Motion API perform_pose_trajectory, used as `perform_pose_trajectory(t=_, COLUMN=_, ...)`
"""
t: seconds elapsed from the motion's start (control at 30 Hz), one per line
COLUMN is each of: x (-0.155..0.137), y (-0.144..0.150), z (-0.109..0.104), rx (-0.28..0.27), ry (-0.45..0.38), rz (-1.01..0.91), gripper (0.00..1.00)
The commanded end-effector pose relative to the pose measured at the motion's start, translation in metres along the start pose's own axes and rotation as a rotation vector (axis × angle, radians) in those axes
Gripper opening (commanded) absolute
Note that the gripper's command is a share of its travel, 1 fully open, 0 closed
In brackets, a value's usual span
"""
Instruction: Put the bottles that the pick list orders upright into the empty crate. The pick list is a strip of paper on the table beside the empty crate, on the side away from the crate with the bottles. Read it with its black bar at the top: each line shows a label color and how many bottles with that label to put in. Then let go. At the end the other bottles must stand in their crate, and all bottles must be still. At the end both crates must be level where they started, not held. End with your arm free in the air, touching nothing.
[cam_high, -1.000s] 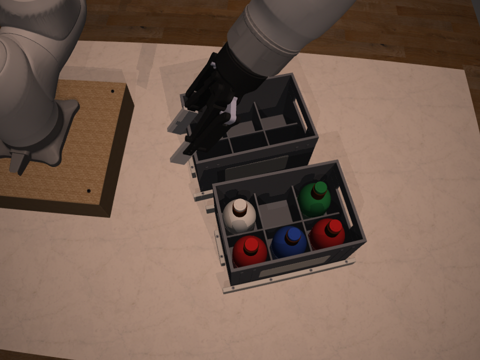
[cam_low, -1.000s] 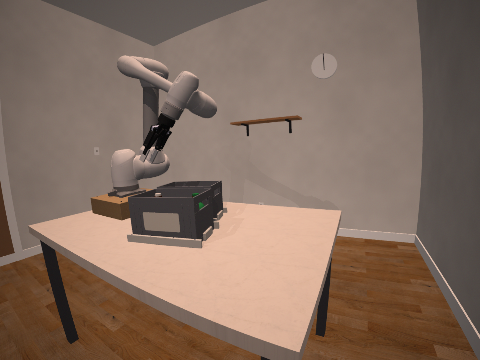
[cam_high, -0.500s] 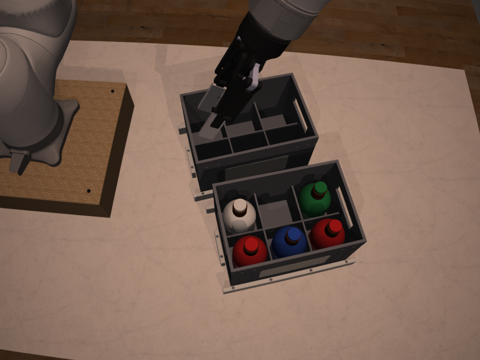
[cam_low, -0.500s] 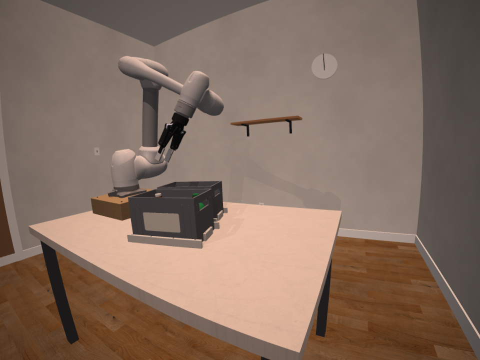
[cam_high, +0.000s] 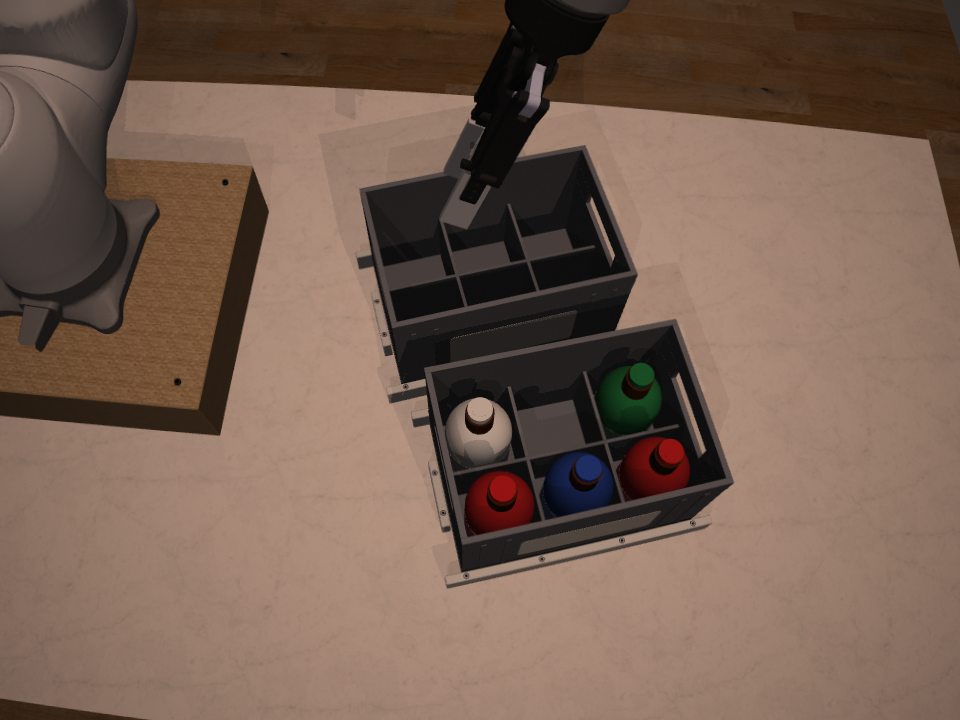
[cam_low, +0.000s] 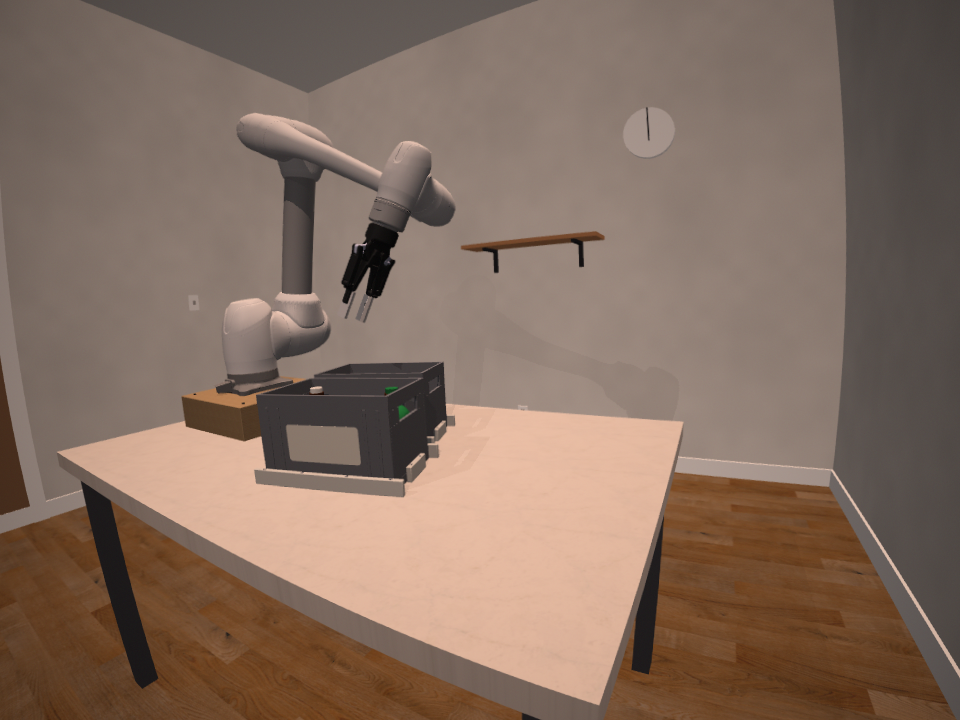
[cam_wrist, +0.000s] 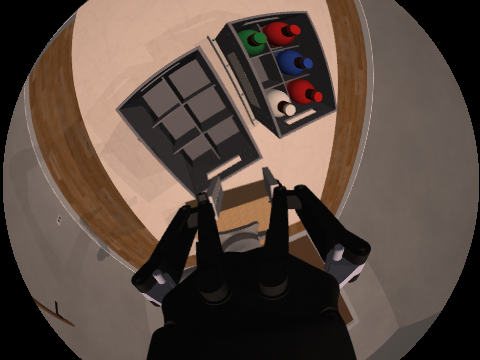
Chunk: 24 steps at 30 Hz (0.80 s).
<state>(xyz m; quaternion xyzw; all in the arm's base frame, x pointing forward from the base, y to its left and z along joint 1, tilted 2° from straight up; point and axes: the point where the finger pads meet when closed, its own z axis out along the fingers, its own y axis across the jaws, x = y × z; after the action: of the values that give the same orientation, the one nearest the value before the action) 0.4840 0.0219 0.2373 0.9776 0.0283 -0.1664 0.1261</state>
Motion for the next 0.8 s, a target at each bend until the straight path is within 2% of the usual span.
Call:
perform_pose_trajectory(t=0.0, x=0.006, y=-0.013, z=-0.007, rx=0.003, ry=0.025, rz=0.027, gripper=0.38)
perform_pose_trajectory(t=0.07, x=0.006, y=-0.013, z=-0.007, rx=0.003, ry=0.025, rz=0.027, gripper=0.38)
perform_pose_trajectory(t=0.17, x=0.011, y=-0.026, z=-0.013, rx=0.014, ry=0.066, rz=0.076, gripper=0.38)
perform_pose_trajectory(t=0.33, x=0.019, y=-0.047, z=-0.023, rx=0.014, ry=0.066, rz=0.076, gripper=0.38)
perform_pose_trajectory(t=0.4, x=0.022, y=-0.056, z=-0.027, rx=0.030, ry=0.104, rz=0.125, gripper=0.38)
perform_pose_trajectory(t=0.57, x=0.028, y=-0.078, z=-0.037, rx=0.030, ry=0.104, rz=0.125, gripper=0.38)
perform_pose_trajectory(t=0.63, x=0.028, y=-0.078, z=-0.037, rx=0.030, ry=0.104, rz=0.125, gripper=0.38)
perform_pose_trajectory(t=0.7, x=0.030, y=-0.087, z=-0.041, rx=0.051, ry=0.140, rz=0.173, gripper=0.38)
perform_pose_trajectory(t=0.77, x=0.032, y=-0.096, z=-0.045, rx=0.051, ry=0.140, rz=0.173, gripper=0.38)
